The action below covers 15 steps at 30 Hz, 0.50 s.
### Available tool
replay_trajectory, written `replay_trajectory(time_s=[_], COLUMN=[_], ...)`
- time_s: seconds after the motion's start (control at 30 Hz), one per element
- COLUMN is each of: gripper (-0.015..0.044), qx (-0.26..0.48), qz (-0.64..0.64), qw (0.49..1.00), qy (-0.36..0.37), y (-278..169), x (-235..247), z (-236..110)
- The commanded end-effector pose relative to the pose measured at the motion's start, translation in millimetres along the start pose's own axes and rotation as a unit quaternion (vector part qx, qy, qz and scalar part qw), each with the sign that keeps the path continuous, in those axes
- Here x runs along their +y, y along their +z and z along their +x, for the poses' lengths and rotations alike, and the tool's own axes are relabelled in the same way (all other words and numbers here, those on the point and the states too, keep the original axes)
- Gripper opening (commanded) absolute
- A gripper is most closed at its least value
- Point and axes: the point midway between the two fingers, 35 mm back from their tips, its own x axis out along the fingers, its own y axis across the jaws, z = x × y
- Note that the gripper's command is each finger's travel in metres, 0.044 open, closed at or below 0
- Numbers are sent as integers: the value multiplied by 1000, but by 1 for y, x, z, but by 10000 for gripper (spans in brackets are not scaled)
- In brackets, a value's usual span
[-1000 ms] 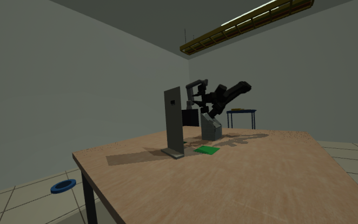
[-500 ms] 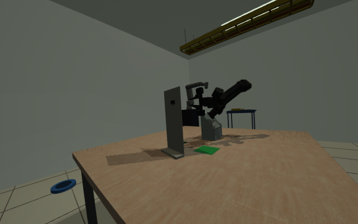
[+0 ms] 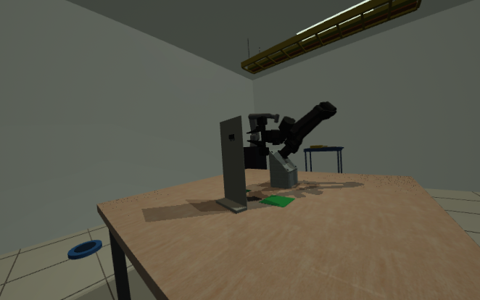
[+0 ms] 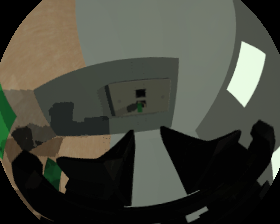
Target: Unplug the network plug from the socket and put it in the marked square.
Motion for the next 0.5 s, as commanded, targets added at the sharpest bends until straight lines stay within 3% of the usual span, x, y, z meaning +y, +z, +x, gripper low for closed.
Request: replay_trajectory(time_s=[0.0,0.47], gripper=[156,156], qx=[1,1], qz=[-4,-3], qw=[1000,1000], qy=[1,1], y=[1,6], x=[2,1], z=[11,27])
